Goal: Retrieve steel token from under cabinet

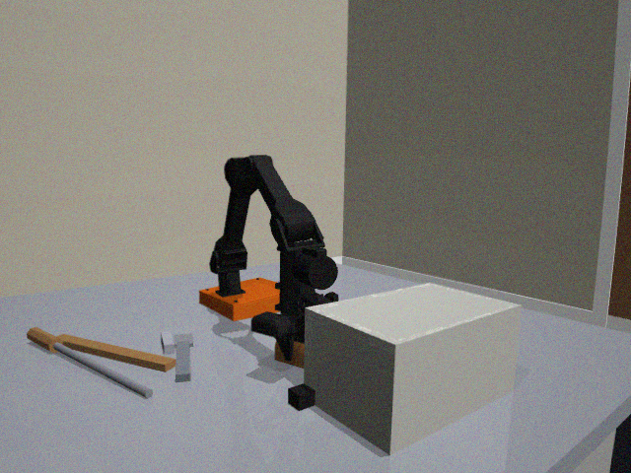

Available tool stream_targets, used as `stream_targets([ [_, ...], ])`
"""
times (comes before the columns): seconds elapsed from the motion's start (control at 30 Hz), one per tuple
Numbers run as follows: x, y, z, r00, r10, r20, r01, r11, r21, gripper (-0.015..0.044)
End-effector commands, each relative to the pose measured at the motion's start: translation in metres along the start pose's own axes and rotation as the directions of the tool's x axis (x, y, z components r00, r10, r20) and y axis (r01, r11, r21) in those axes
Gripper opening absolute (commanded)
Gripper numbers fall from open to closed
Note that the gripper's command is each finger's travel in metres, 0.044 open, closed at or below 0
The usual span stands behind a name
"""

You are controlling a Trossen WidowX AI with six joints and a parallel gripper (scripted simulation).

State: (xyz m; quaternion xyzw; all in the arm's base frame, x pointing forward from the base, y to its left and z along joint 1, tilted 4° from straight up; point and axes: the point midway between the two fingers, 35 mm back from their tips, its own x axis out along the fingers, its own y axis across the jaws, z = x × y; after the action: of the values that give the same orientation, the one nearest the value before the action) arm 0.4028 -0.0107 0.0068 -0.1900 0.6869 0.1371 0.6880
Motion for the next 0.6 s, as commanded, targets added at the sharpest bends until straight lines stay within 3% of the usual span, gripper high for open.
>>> stream_targets([
  [0.0, 0.001, 0.001, -0.006, 1.0, 0.006, -0.001, -0.006, 1.0, -0.004, 0.0],
  [0.57, 0.001, 0.0, -0.023, 1.0, 0.006, -0.002, -0.006, 1.0, -0.004, 0.0],
])
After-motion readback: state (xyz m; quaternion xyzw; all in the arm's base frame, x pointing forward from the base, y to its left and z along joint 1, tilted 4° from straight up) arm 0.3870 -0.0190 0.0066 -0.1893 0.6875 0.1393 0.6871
